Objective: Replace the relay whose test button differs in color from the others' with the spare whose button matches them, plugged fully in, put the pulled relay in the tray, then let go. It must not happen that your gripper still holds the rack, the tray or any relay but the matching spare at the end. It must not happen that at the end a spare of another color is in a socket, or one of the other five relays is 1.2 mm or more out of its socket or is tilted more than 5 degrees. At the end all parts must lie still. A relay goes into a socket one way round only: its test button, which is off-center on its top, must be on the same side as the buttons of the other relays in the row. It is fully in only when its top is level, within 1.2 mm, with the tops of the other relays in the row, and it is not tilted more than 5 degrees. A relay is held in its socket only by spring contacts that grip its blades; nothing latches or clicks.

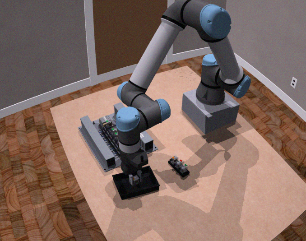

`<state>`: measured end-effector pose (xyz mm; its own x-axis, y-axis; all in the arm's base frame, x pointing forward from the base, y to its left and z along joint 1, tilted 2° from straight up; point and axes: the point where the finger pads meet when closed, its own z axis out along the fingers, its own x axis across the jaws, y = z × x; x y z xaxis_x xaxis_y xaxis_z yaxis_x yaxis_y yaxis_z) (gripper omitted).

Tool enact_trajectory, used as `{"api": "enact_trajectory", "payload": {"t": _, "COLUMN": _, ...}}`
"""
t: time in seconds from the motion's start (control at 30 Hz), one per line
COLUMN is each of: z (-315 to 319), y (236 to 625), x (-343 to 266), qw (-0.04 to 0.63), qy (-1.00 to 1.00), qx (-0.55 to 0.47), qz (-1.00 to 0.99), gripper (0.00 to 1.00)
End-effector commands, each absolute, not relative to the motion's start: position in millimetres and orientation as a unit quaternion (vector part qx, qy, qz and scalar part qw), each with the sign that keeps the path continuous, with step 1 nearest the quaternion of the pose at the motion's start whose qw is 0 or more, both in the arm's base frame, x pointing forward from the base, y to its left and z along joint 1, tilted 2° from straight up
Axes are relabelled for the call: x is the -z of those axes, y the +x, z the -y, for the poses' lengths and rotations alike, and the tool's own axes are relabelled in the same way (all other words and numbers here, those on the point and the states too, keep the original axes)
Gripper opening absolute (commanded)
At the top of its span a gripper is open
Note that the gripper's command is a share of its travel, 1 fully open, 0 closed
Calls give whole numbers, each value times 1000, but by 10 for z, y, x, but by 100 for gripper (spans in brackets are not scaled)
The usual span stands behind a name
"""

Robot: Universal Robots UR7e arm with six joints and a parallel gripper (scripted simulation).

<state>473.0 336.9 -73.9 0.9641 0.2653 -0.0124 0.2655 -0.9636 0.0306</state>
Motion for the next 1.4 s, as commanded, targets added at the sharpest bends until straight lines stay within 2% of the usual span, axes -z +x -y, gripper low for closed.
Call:
{"api": "enact_trajectory", "payload": {"t": 0.0, "z": -3372, "y": 4736, "x": 735, "qw": 16, "qy": 991, "qx": 3, "qz": -134, "gripper": 0}}
{"api": "enact_trajectory", "payload": {"t": 0.7, "z": -3370, "y": 4736, "x": 794, "qw": 16, "qy": 991, "qx": 3, "qz": -134, "gripper": 0}}
{"api": "enact_trajectory", "payload": {"t": 0.73, "z": -3370, "y": 4735, "x": 793, "qw": 16, "qy": 991, "qx": 3, "qz": -134, "gripper": 100}}
{"api": "enact_trajectory", "payload": {"t": 1.37, "z": -3370, "y": 4735, "x": 793, "qw": 16, "qy": 991, "qx": 3, "qz": -134, "gripper": 100}}
